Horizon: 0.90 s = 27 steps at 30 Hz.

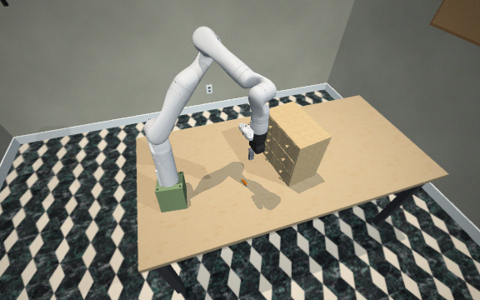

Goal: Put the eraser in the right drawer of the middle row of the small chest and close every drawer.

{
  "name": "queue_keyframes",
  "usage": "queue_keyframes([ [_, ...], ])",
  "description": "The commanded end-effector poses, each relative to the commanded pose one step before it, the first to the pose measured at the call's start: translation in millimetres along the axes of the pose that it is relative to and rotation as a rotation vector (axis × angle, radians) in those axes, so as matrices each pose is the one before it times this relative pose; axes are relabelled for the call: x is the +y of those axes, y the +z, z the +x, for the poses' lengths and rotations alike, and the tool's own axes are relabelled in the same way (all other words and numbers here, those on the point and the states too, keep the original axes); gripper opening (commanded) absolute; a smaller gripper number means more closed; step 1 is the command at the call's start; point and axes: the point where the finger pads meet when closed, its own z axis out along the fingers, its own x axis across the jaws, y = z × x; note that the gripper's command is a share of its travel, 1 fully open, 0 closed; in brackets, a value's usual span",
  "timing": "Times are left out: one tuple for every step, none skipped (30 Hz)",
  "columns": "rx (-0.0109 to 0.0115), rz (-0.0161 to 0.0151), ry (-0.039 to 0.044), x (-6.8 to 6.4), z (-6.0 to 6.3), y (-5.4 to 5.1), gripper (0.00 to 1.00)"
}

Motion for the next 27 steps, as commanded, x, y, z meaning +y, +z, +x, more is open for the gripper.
queue_keyframes([
  [-0.00074, -0.00167, 0.00005, 0.25, -0.29, -0.71, 0.00],
  [0.00000, 0.00000, 0.00000, 0.00, 0.00, 0.00, 0.00],
  [0.00000, 0.00000, 0.00000, 0.00, 0.00, 0.00, 0.00],
  [0.00000, 0.00000, 0.00000, 0.00, 0.00, 0.00, 0.00],
  [0.00000, 0.00000, 0.00000, 0.00, 0.00, 0.00, 0.00],
  [0.00000, 0.00000, 0.00000, 0.00, 0.00, 0.00, 0.00],
  [0.00000, 0.00000, 0.00000, 0.00, 0.00, 0.00, 0.00],
  [0.00000, 0.00000, 0.00000, 0.00, 0.00, 0.00, 0.00],
  [0.00000, 0.00000, 0.00000, 0.00, 0.00, 0.00, 0.00],
  [0.00000, 0.00000, 0.00000, 0.00, 0.00, 0.00, 0.00],
  [0.00000, 0.00000, 0.00000, 0.00, 0.00, 0.00, 1.00],
  [0.00000, 0.00000, 0.00000, 0.00, 0.00, 0.00, 1.00],
  [0.00000, 0.00000, 0.00000, 0.00, 0.00, 0.00, 1.00],
  [0.00000, 0.00000, 0.00000, 0.00, 0.00, 0.00, 1.00],
  [0.00000, 0.00000, 0.00000, 0.00, 0.00, 0.00, 1.00],
  [0.00000, 0.00000, 0.00000, 0.00, 0.00, 0.00, 1.00],
  [0.00000, 0.00000, 0.00000, 0.00, 0.00, 0.00, 1.00],
  [0.00000, 0.00000, 0.00000, 0.00, 0.00, 0.00, 1.00],
  [0.00000, 0.00000, 0.00000, 0.00, 0.00, 0.00, 1.00],
  [0.00000, 0.00000, 0.00000, 0.00, 0.00, 0.00, 1.00],
  [0.00000, 0.00000, 0.00000, 0.00, 0.00, 0.00, 1.00],
  [0.00000, 0.00000, 0.00000, 0.00, 0.00, 0.00, 1.00],
  [0.00000, 0.00000, 0.00000, 0.00, 0.00, 0.00, 1.00],
  [0.00000, 0.00000, 0.00000, 0.00, 0.00, 0.00, 1.00],
  [0.00000, 0.00000, 0.00000, 0.00, 0.00, 0.00, 1.00],
  [0.00000, 0.00000, 0.00000, 0.00, 0.00, 0.00, 1.00],
  [0.00000, 0.00000, 0.00000, 0.00, 0.00, 0.00, 1.00],
])
